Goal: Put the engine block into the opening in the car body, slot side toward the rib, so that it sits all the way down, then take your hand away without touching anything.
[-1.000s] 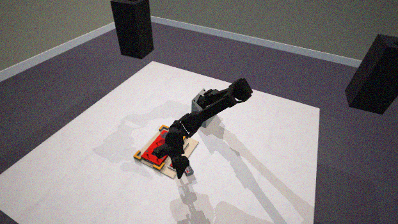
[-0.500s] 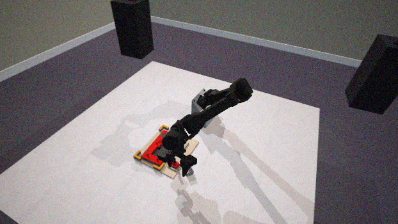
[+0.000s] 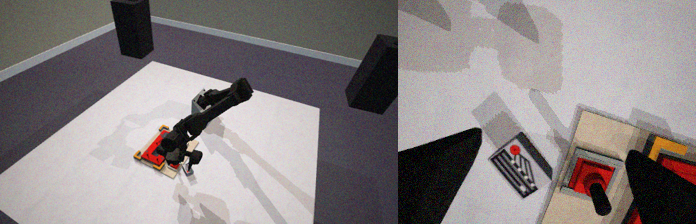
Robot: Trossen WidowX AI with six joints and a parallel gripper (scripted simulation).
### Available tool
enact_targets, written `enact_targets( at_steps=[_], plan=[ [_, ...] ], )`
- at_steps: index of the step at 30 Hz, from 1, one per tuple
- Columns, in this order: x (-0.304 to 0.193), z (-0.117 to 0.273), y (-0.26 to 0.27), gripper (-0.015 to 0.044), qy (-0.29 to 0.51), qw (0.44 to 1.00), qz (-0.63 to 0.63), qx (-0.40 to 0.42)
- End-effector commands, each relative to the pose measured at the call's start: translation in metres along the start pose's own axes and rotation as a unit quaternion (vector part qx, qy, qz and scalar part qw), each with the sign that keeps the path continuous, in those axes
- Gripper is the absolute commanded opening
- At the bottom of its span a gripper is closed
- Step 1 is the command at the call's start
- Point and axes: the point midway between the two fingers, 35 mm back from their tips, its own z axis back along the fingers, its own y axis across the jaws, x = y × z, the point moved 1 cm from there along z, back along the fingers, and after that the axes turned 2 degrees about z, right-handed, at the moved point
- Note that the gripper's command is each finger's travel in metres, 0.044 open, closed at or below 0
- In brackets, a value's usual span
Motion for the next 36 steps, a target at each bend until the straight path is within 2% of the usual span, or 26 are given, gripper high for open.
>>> enact_targets(
  at_steps=[1, 11, 22, 29, 33, 36],
  plan=[
    [-0.002, 0.004, 0.004, 0.044, 0.016, 0.998, 0.06, -0.006],
    [-0.012, 0.015, 0.013, 0.044, 0.067, 0.973, 0.219, -0.003],
    [-0.024, 0.03, 0.027, 0.044, 0.121, 0.915, 0.383, 0.025],
    [-0.022, 0.03, 0.029, 0.044, 0.124, 0.911, 0.393, 0.027],
    [-0.03, -0.001, 0.027, 0.044, 0.124, 0.911, 0.393, 0.028],
    [-0.03, -0.004, 0.027, 0.044, 0.124, 0.911, 0.393, 0.028]
  ],
)
